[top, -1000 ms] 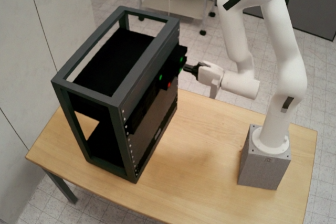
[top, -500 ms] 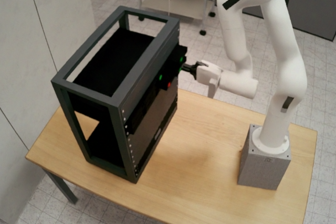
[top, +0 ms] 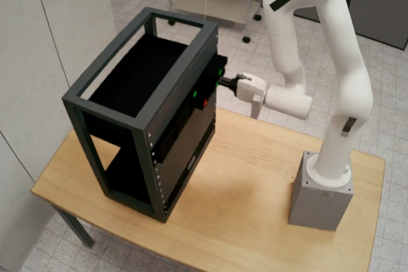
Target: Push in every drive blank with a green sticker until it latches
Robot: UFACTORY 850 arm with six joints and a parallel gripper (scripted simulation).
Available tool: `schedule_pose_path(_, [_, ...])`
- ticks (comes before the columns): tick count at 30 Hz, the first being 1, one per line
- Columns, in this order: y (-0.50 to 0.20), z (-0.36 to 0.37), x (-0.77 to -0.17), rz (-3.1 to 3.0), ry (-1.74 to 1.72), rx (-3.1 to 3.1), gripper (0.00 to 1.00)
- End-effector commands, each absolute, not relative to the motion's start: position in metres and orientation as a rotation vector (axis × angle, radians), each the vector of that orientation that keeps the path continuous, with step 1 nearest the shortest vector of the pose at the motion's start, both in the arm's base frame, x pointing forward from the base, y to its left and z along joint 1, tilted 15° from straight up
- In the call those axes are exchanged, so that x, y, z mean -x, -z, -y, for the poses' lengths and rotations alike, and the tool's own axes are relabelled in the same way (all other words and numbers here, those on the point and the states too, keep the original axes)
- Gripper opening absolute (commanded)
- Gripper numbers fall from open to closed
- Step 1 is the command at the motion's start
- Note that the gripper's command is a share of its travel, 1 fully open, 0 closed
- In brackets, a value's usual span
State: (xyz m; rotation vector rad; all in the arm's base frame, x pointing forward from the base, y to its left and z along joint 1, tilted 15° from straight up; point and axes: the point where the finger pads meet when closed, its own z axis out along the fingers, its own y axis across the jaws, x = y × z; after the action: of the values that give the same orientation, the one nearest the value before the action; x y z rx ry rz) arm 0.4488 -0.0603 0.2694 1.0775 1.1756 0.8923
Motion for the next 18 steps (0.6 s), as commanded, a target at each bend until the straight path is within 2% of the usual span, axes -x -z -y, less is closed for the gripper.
schedule_pose_path(1, [-0.2700, 0.0608, -0.4526, -1.174, -0.893, -1.076, 0.00])
schedule_pose_path(18, [-0.2703, 0.0620, -0.4592, -1.174, -0.893, -1.076, 0.00])
